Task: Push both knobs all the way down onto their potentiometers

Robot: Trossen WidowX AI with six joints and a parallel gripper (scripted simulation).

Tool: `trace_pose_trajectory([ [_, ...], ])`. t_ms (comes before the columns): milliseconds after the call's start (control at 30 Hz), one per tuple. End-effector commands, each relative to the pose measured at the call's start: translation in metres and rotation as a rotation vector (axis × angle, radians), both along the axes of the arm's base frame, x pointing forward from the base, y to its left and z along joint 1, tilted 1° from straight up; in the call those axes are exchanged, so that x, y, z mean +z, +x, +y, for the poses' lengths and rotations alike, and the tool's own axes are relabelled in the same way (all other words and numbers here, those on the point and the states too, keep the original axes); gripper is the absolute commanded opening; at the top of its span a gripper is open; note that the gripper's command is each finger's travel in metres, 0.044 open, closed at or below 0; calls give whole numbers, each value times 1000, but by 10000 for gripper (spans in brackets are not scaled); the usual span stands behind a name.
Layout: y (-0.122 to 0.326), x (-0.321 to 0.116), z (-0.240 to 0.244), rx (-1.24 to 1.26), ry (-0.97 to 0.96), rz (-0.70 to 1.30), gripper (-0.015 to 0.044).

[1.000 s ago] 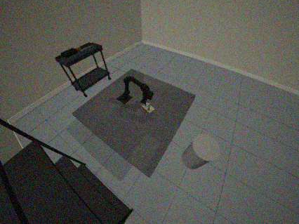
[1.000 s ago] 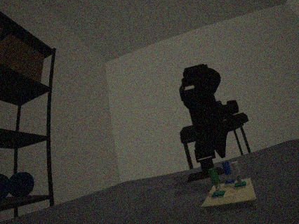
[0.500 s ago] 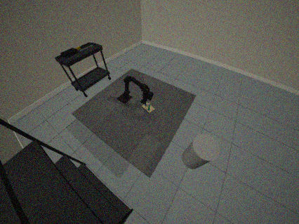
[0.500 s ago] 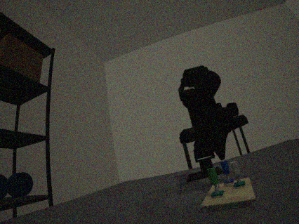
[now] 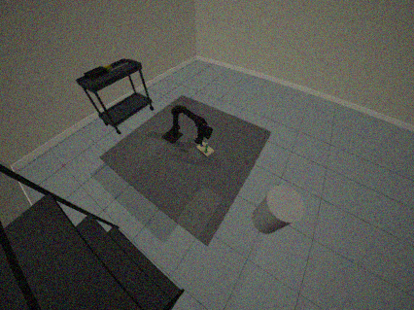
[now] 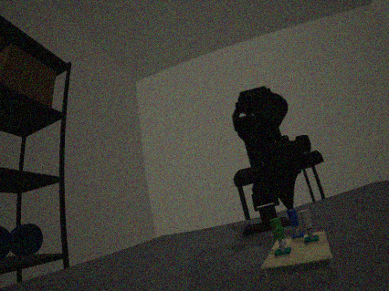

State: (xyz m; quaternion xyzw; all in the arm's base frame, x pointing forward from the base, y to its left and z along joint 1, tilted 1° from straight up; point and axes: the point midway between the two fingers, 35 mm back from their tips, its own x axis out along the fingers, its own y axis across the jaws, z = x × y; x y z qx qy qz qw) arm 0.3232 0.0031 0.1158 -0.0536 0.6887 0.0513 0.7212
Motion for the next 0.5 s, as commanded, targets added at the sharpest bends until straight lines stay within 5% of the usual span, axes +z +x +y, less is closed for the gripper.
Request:
trace_pose_trajectory([
  [0,0,-2,1,-4,5,3,0],
  [467,0,-2,1,-4,5,3,0],
])
